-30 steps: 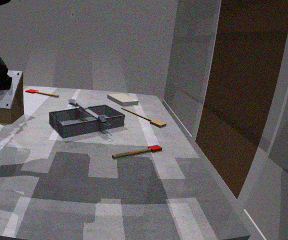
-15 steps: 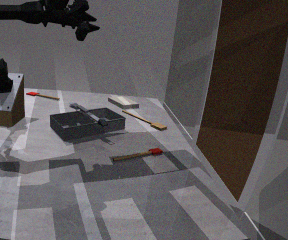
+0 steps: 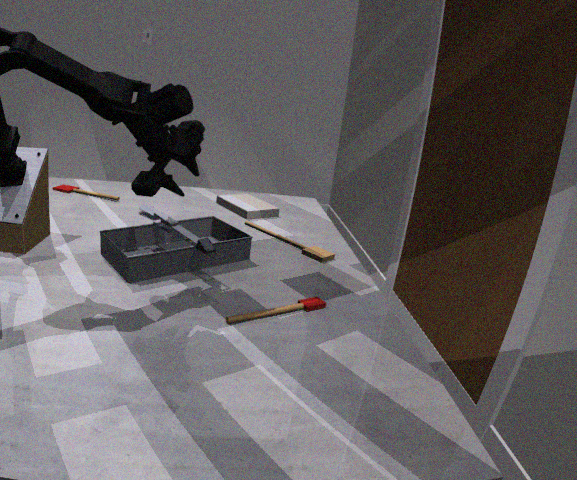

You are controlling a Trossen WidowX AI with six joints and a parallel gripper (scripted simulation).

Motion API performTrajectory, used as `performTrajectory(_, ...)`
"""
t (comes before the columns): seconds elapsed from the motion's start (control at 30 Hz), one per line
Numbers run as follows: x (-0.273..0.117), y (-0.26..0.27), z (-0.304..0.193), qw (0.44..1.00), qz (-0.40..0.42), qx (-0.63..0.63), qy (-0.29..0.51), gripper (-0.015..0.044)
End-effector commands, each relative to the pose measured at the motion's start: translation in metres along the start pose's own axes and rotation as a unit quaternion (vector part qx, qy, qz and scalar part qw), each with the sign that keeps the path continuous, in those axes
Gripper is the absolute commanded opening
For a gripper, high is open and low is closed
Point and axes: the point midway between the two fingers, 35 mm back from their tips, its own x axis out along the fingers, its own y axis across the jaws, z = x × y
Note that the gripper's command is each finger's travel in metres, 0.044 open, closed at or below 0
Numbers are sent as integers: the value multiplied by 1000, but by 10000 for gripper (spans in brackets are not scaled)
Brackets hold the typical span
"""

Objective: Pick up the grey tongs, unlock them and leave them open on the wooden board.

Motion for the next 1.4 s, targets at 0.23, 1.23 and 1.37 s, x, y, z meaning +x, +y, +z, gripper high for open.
performTrajectory(0.23, 40, -57, -24, 990, -101, 80, 47, 260)
performTrajectory(1.23, 76, -61, -23, 991, -101, 80, 47, 260)
performTrajectory(1.37, 82, -62, -24, 991, -101, 80, 47, 260)
